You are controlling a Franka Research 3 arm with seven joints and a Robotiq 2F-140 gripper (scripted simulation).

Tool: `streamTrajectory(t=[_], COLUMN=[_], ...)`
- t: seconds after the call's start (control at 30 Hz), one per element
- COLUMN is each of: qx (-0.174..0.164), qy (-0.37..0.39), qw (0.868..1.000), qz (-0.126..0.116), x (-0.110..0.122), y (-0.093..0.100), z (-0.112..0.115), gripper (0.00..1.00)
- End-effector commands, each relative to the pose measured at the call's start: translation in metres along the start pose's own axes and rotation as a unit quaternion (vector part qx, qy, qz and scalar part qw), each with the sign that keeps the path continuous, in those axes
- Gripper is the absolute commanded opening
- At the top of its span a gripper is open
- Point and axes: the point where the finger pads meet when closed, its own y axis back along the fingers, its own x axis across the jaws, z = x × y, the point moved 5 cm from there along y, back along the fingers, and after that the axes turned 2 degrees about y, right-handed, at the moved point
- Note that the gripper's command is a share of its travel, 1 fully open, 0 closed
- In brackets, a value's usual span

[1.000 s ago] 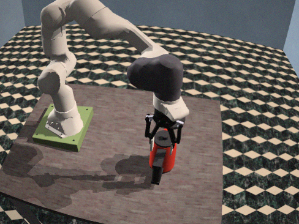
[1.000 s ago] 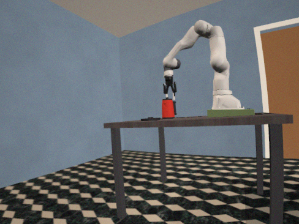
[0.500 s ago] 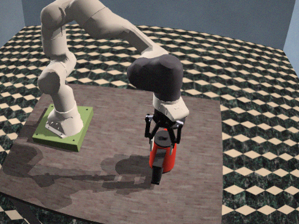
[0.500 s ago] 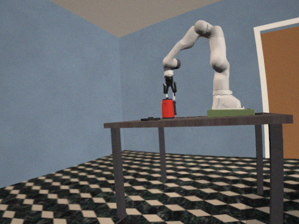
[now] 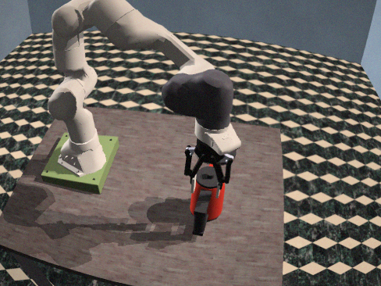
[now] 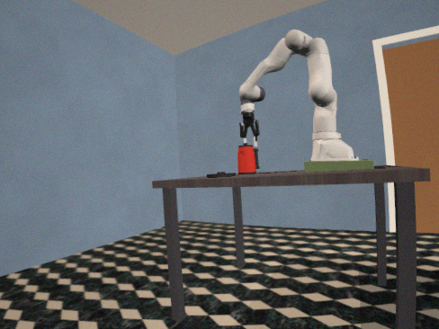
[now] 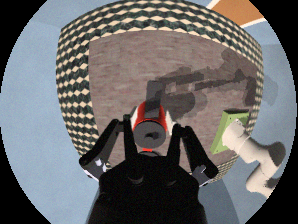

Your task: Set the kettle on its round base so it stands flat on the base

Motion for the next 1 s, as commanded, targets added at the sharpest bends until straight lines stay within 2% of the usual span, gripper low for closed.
streamTrajectory(t=[0.0, 0.53, 0.73, 0.97], qx=[-0.001, -0.001, -0.001, -0.001], qy=[0.001, 0.001, 0.001, 0.001], qw=[1.000, 1.000, 1.000, 1.000], qz=[-0.001, -0.001, -0.001, -0.001], x=[0.001, 0.001, 0.001, 0.001], y=[-0.001, -0.002, -0.007, -0.022], z=[-0.001, -0.001, -0.001, -0.001], gripper=[0.47, 0.47, 0.47, 0.47])
